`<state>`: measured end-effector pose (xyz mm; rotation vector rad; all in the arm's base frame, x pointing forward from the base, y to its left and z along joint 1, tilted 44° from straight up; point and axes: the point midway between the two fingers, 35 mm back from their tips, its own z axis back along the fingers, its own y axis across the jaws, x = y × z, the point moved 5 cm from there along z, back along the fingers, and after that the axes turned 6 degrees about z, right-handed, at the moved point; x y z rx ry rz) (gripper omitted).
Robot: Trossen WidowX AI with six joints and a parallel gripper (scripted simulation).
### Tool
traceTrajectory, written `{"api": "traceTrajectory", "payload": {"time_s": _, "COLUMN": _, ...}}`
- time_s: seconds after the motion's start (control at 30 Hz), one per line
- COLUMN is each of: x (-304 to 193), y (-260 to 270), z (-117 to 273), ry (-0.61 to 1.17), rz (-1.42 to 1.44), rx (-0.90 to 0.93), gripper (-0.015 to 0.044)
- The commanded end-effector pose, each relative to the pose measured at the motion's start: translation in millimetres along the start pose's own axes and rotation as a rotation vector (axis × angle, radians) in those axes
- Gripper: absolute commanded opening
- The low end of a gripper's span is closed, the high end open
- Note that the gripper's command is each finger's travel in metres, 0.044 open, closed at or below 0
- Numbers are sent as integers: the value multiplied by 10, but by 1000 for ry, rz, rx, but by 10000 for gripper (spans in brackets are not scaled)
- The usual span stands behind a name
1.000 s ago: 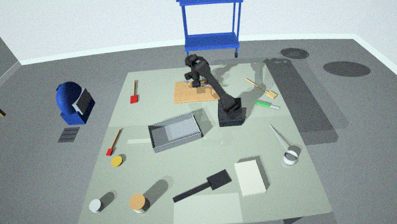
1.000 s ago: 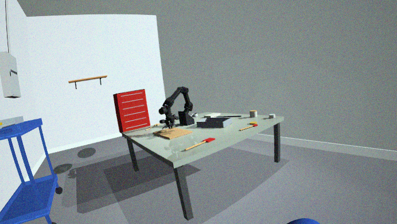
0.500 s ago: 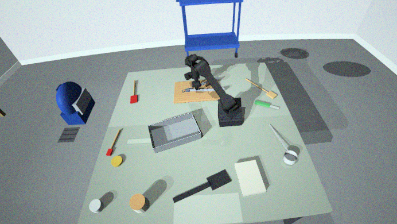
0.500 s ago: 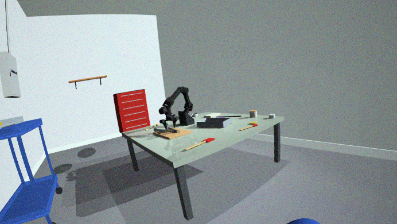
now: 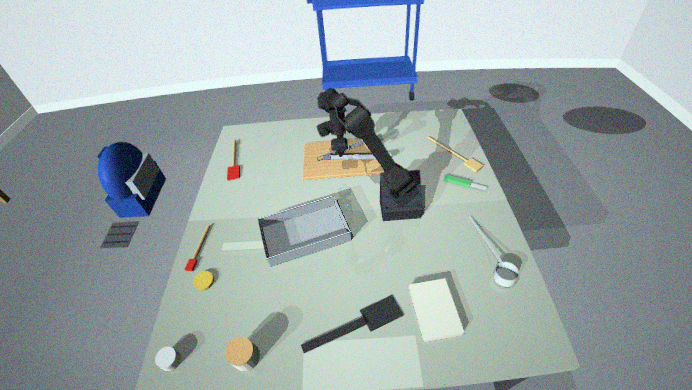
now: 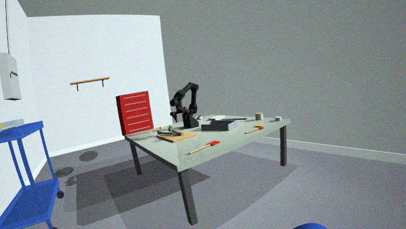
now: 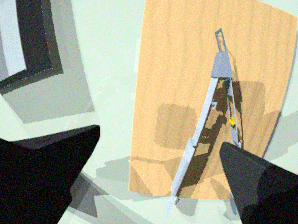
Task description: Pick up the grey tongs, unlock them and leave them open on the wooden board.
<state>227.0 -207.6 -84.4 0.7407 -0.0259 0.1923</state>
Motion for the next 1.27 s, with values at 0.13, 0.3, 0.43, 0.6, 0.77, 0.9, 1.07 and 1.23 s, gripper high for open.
{"api": "traceTrajectory", "payload": {"time_s": 0.13, "x": 1, "y": 674, "z": 339, "ry": 1, "rz": -4, "rx": 12, "gripper": 440}}
{"api": "traceTrajectory", "payload": {"time_s": 0.3, "x": 2, "y": 672, "z": 360, "ry": 1, "rz": -4, "rx": 12, "gripper": 440}}
{"api": "traceTrajectory", "payload": {"time_s": 0.43, "x": -6, "y": 654, "z": 635, "ry": 1, "rz": 0, "rx": 6, "gripper": 440}}
{"api": "traceTrajectory", "payload": {"time_s": 0.6, "x": -24, "y": 656, "z": 849, "ry": 2, "rz": 4, "rx": 2, "gripper": 440}}
{"api": "traceTrajectory", "payload": {"time_s": 0.77, "x": -24, "y": 656, "z": 849, "ry": 2, "rz": 4, "rx": 2, "gripper": 440}}
{"api": "traceTrajectory", "payload": {"time_s": 0.9, "x": -24, "y": 656, "z": 849, "ry": 2, "rz": 4, "rx": 2, "gripper": 440}}
{"api": "traceTrajectory", "payload": {"time_s": 1.07, "x": -24, "y": 656, "z": 849, "ry": 2, "rz": 4, "rx": 2, "gripper": 440}}
{"api": "traceTrajectory", "payload": {"time_s": 1.23, "x": -24, "y": 656, "z": 849, "ry": 2, "rz": 4, "rx": 2, "gripper": 440}}
